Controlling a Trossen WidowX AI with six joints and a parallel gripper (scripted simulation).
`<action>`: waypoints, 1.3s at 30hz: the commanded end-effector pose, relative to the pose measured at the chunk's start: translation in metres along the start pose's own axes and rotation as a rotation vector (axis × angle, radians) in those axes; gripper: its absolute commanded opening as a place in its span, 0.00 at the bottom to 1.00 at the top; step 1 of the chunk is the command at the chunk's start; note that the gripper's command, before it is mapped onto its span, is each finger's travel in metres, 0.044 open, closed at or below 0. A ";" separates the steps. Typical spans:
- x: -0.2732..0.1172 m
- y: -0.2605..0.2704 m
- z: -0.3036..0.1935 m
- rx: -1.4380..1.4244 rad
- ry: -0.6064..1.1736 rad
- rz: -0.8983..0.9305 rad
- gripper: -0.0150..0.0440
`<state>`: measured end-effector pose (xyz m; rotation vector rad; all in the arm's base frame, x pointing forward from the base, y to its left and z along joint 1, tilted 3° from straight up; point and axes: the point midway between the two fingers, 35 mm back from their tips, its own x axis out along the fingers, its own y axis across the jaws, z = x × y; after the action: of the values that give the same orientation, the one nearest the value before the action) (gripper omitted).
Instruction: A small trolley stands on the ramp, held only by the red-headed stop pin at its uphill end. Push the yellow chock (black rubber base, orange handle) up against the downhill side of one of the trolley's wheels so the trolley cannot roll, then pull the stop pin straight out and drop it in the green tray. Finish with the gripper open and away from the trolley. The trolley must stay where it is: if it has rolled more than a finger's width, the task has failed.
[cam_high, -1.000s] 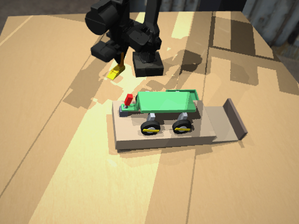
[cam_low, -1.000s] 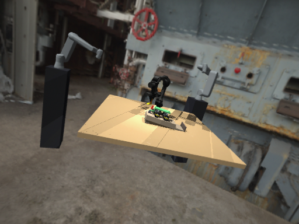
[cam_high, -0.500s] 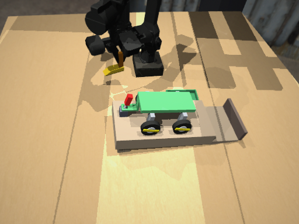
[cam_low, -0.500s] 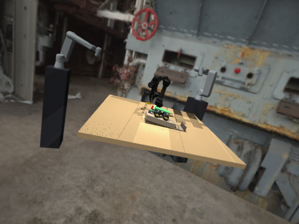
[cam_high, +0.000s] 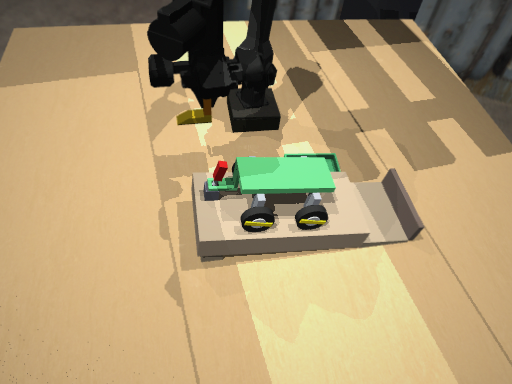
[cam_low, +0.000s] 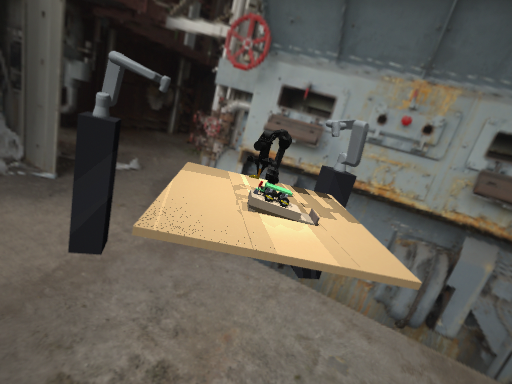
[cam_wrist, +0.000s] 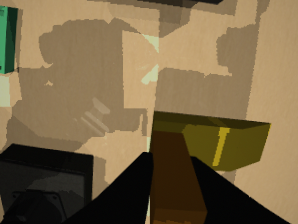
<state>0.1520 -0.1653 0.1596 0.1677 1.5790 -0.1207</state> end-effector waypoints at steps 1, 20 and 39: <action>0.000 0.010 0.003 0.011 -0.003 0.003 0.25; 0.002 0.072 0.026 0.025 -0.005 0.010 0.25; 0.006 0.136 0.044 0.024 -0.007 0.016 0.25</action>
<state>0.2153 -0.0486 0.1565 0.1940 1.5756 -0.1295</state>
